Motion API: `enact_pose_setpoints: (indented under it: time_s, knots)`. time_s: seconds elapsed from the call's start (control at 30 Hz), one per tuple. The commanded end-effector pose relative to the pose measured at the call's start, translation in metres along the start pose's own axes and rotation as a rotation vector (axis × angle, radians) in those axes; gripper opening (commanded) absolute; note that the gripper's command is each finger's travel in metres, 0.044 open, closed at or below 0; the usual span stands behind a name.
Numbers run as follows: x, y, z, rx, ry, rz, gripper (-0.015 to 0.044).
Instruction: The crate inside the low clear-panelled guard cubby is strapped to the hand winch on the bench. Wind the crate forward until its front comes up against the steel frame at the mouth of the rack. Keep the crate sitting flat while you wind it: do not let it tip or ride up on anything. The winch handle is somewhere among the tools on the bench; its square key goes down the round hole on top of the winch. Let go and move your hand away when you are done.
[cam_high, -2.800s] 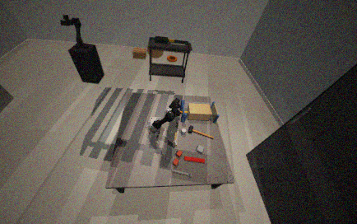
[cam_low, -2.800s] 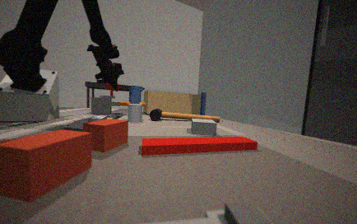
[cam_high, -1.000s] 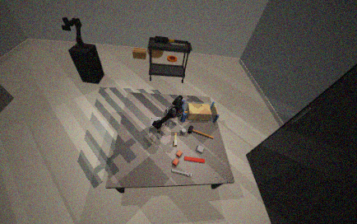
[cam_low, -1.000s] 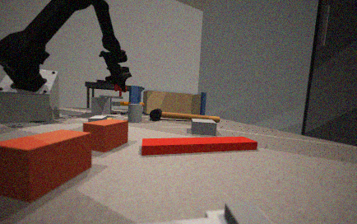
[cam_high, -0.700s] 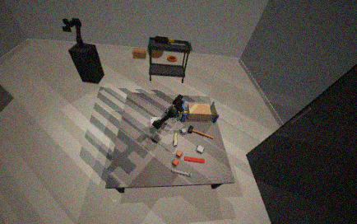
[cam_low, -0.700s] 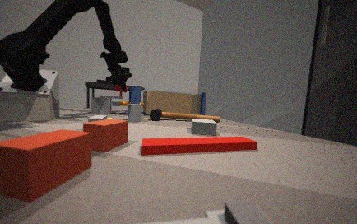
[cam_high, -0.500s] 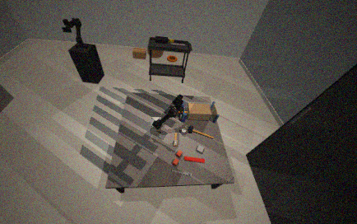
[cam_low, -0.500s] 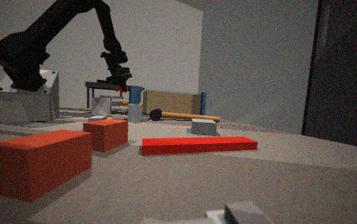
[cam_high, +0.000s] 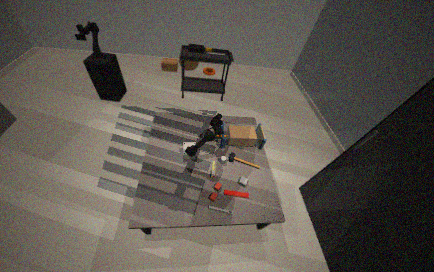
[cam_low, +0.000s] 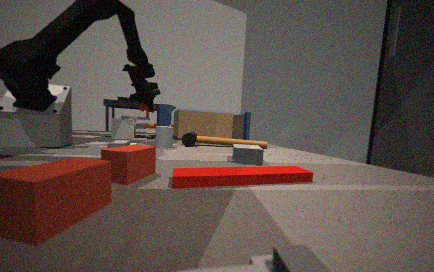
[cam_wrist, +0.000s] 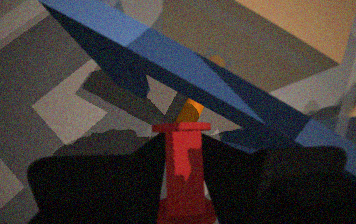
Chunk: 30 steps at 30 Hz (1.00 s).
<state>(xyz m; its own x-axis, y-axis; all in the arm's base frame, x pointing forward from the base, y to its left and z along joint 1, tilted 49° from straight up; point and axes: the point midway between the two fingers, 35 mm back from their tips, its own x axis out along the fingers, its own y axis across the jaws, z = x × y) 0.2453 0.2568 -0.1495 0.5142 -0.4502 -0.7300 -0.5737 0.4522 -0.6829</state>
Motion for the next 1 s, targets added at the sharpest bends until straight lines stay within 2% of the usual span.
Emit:
enact_pose_setpoints:
  time_s: [0.0,0.97]
  knots:
    - [0.003,0.022,0.003,-0.001,-0.004,0.037,0.0]
    - [0.003,0.057,0.008,0.0,-0.005,0.039,0.0]
